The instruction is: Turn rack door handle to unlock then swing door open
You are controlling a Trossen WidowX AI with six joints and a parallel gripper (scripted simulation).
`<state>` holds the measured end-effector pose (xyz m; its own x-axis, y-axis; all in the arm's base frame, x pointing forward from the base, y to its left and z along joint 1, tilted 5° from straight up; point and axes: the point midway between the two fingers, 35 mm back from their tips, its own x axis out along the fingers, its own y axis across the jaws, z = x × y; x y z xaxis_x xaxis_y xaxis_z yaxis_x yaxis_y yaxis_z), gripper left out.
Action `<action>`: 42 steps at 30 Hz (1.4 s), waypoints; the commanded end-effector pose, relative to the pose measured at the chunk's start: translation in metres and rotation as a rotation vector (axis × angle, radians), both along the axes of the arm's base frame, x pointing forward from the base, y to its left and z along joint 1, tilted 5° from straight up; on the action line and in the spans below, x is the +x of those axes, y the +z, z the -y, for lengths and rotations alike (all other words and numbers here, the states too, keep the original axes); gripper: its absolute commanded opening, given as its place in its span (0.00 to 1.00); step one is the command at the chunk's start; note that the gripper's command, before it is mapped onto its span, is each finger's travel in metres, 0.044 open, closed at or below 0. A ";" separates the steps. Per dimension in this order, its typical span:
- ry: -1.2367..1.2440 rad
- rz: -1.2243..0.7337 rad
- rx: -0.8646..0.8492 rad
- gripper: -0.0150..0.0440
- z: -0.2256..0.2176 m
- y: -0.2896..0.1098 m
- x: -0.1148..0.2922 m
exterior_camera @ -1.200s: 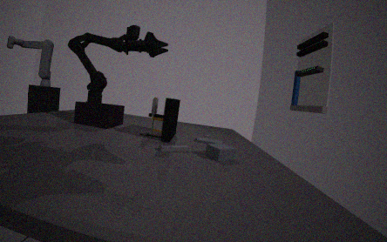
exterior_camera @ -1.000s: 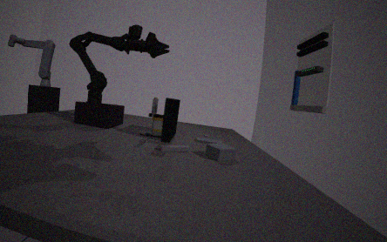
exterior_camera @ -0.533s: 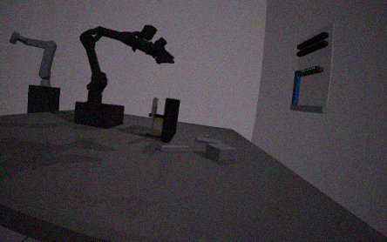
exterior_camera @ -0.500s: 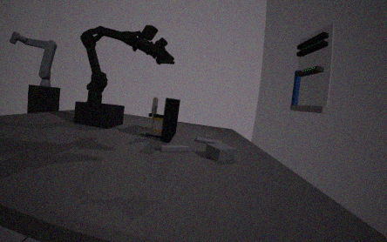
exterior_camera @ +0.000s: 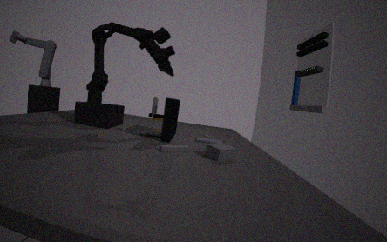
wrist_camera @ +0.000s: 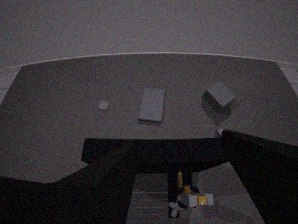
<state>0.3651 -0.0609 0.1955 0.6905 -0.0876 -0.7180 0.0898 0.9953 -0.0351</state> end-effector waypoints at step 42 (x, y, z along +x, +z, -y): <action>-0.033 -0.764 0.176 0.74 0.042 -0.104 -0.033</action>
<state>0.3326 -0.1040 0.0977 0.0021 0.0543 -0.9985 0.1375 0.9890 0.0541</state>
